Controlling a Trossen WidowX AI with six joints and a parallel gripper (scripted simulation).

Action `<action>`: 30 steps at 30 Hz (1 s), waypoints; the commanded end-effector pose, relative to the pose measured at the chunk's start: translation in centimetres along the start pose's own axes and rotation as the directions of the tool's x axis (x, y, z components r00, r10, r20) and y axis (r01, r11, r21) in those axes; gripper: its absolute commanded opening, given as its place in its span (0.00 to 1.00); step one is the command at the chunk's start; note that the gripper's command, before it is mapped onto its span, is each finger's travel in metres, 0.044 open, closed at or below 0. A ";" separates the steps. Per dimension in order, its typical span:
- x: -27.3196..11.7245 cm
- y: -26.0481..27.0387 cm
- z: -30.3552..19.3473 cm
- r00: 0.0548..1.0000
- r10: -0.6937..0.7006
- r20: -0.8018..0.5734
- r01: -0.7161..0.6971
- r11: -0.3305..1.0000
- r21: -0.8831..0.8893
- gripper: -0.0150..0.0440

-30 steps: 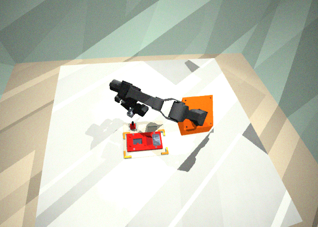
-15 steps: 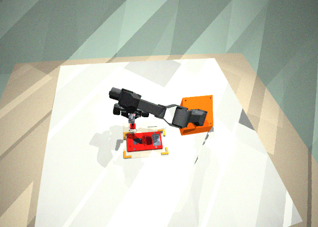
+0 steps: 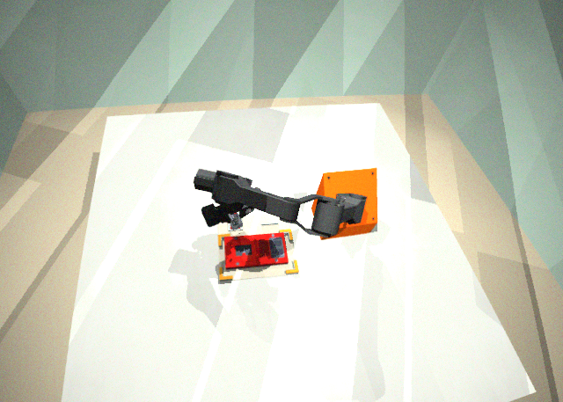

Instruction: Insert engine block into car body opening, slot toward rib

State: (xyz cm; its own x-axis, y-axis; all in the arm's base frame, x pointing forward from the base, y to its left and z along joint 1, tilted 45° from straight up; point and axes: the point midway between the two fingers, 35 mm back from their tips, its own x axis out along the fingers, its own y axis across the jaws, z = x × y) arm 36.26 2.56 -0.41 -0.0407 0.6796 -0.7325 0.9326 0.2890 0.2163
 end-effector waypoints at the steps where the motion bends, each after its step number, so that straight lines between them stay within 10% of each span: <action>1: 0.2 0.2 -1.0 1.000 0.008 -0.003 -0.008 0.993 -0.120 0.25; 30: 2.5 0.6 -7.0 1.000 0.009 -0.027 -0.028 0.458 -0.889 0.25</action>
State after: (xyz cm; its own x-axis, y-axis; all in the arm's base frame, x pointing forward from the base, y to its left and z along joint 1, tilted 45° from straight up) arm 34.38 8.67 2.04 -0.0457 0.6962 -0.7164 0.1981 0.7093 0.6765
